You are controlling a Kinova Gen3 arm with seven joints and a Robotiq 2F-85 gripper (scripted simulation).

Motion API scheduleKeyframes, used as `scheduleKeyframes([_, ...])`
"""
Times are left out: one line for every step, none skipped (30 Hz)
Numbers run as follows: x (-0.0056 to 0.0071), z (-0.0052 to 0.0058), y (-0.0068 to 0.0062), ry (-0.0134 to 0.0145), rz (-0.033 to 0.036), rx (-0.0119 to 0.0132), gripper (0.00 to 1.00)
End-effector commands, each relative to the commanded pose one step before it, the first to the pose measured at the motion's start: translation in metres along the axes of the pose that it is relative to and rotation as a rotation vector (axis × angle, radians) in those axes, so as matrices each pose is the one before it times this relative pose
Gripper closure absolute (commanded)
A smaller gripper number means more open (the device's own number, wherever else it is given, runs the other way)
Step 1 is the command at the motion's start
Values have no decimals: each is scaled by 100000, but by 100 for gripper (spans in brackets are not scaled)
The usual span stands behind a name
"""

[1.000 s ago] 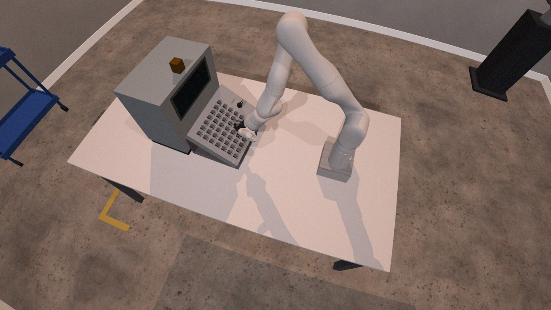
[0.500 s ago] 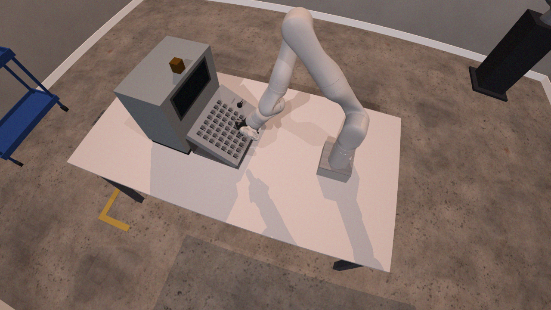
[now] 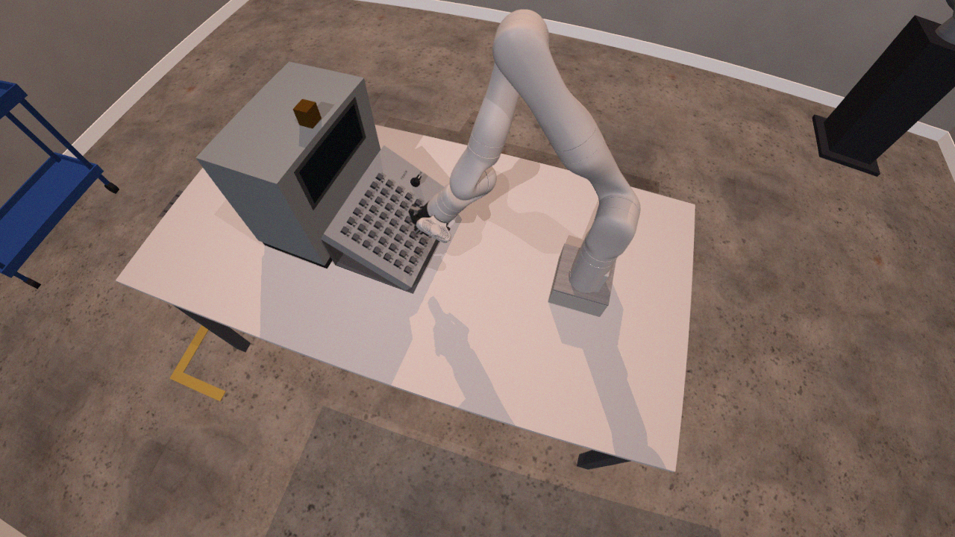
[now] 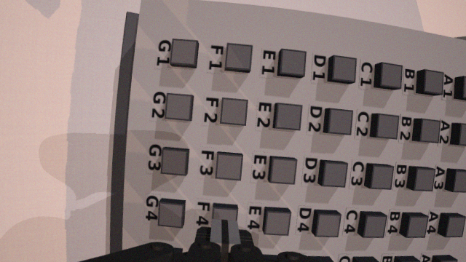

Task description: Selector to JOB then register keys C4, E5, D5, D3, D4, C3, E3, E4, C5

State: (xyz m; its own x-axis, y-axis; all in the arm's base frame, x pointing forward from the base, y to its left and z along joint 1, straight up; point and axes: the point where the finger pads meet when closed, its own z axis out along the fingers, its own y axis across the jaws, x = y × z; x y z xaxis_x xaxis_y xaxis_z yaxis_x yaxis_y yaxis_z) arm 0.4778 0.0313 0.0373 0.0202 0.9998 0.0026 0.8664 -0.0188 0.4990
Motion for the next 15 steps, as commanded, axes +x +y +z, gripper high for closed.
scheduleKeyframes([-45,-57,208,1,-14,-223,90])
scheduleKeyframes([-112,0,224,0,0,0,90])
scheduleKeyframes([-188,0,376,-1,0,1,90])
scheduleKeyframes([0,0,0,0,0,0,90])
scheduleKeyframes([0,0,0,0,0,0,90])
scheduleKeyframes([-263,-1,526,1,0,-1,90])
scheduleKeyframes([-328,1,654,-2,0,2,90])
scheduleKeyframes([-374,0,748,1,0,-1,90])
scheduleKeyframes([-397,0,795,1,0,-1,90])
scheduleKeyframes([-395,0,790,0,0,0,90])
scheduleKeyframes([-368,1,736,-2,1,2,90])
scheduleKeyframes([-320,0,640,1,0,-1,90])
scheduleKeyframes([-256,1,511,-1,1,1,90])
scheduleKeyframes([-182,0,365,1,0,-1,90])
scheduleKeyframes([-109,0,217,0,0,0,90])
